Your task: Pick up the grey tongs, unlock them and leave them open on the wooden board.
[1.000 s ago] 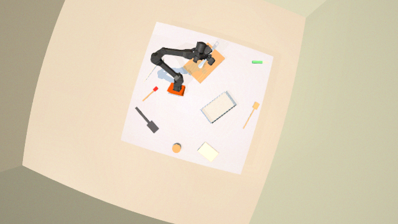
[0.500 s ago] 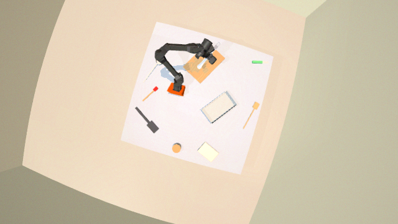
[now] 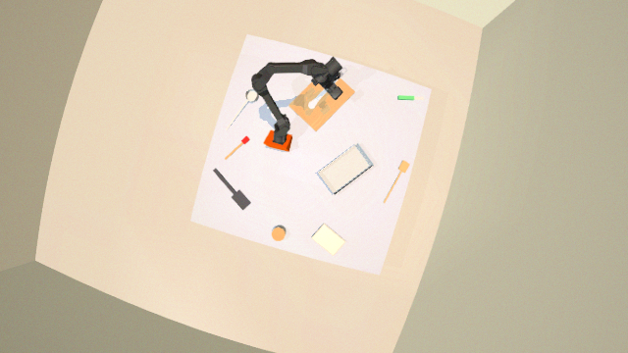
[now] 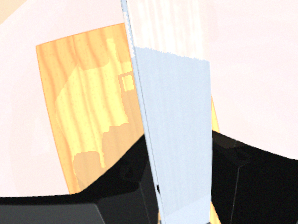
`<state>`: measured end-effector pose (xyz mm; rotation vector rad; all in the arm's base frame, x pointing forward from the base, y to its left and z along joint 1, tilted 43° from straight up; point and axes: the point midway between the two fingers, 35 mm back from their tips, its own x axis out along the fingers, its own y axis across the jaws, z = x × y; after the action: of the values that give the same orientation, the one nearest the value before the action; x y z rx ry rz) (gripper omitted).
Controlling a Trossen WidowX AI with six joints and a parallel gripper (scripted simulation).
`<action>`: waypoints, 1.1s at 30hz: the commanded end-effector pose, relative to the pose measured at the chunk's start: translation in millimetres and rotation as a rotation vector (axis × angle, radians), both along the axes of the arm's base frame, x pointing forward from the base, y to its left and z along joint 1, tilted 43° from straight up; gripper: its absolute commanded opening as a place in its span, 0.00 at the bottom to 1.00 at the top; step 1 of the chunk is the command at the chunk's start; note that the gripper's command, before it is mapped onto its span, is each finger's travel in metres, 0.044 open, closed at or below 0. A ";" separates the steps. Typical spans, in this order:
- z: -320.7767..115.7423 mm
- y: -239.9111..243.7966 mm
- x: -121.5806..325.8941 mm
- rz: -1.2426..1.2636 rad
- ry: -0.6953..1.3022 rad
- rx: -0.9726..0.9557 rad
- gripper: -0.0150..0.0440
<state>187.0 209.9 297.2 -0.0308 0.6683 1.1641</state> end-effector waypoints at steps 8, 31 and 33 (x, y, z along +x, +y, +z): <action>1.2 0.8 -8.1 0.092 0.049 -0.127 0.00; 2.5 -1.2 -25.3 0.236 0.131 -0.273 0.00; 1.2 0.1 -24.9 0.236 0.131 -0.273 0.00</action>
<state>160.9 209.0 298.7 -0.2667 0.9604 1.3039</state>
